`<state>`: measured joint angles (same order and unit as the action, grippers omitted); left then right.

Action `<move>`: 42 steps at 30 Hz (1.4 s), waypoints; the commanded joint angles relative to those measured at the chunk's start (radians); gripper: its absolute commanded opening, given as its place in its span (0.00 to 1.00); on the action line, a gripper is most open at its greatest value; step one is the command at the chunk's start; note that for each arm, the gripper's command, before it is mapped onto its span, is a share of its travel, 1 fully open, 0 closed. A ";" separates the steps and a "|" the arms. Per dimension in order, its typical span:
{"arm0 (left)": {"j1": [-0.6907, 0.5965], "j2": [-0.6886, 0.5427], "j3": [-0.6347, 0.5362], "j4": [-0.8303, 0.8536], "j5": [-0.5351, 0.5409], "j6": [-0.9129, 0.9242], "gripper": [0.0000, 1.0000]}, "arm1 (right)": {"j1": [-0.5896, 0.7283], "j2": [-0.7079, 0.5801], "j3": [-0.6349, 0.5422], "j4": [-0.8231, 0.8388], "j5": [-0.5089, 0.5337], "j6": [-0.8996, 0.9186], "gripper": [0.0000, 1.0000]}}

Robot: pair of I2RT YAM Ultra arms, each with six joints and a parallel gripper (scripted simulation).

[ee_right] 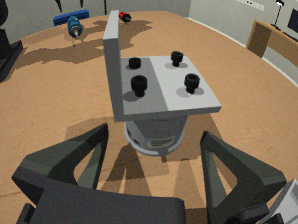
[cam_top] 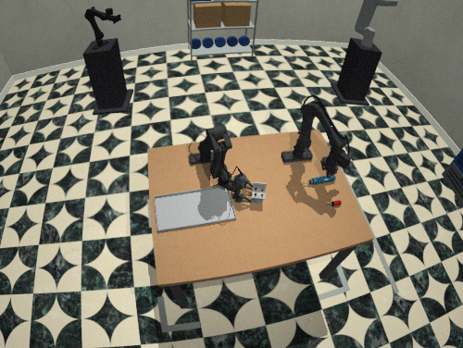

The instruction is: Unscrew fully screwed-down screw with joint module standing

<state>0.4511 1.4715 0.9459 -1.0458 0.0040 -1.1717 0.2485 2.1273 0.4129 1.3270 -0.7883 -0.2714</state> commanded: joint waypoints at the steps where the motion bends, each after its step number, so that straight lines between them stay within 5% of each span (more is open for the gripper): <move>1: -0.002 -0.006 0.005 0.001 0.001 -0.009 0.65 | 0.021 0.023 0.036 0.002 0.017 0.016 0.86; 42: -0.002 -0.006 0.005 0.001 0.001 -0.009 0.65 | 0.083 0.065 0.096 0.012 0.075 0.043 0.86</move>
